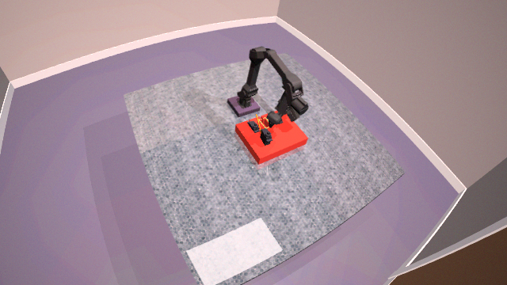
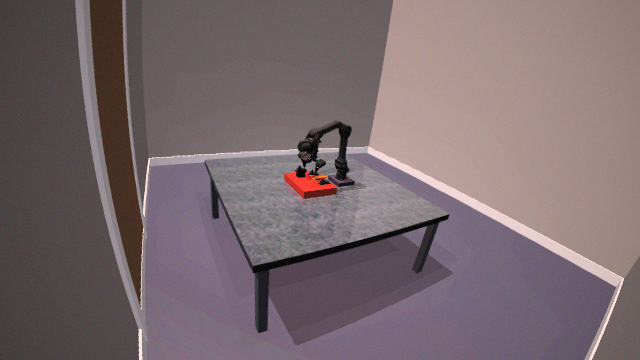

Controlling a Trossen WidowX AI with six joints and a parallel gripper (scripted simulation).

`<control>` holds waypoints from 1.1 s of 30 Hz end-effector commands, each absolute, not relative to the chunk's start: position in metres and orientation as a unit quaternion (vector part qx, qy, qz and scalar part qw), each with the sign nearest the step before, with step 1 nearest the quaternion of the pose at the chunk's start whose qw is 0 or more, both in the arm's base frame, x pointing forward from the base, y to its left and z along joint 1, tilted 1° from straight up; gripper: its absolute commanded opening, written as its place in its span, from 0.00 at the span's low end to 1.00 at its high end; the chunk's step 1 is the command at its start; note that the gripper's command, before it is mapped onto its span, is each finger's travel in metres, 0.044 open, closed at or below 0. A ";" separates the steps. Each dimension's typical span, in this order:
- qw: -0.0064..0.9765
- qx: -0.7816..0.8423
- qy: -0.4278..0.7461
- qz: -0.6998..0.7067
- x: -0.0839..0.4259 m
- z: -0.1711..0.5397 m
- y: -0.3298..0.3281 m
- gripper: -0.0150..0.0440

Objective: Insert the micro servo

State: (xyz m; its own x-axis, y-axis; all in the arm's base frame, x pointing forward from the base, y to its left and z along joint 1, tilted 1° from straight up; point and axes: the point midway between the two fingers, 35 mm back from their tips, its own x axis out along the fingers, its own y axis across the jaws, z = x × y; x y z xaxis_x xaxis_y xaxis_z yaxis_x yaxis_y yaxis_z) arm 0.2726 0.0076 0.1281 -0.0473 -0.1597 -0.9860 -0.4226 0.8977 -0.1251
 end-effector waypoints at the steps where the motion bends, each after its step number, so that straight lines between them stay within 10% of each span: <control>1: 0.676 -0.154 0.716 0.075 0.276 0.134 -0.004 1.00; 33: 0.713 0.047 0.699 -0.034 0.284 0.121 -0.060 1.00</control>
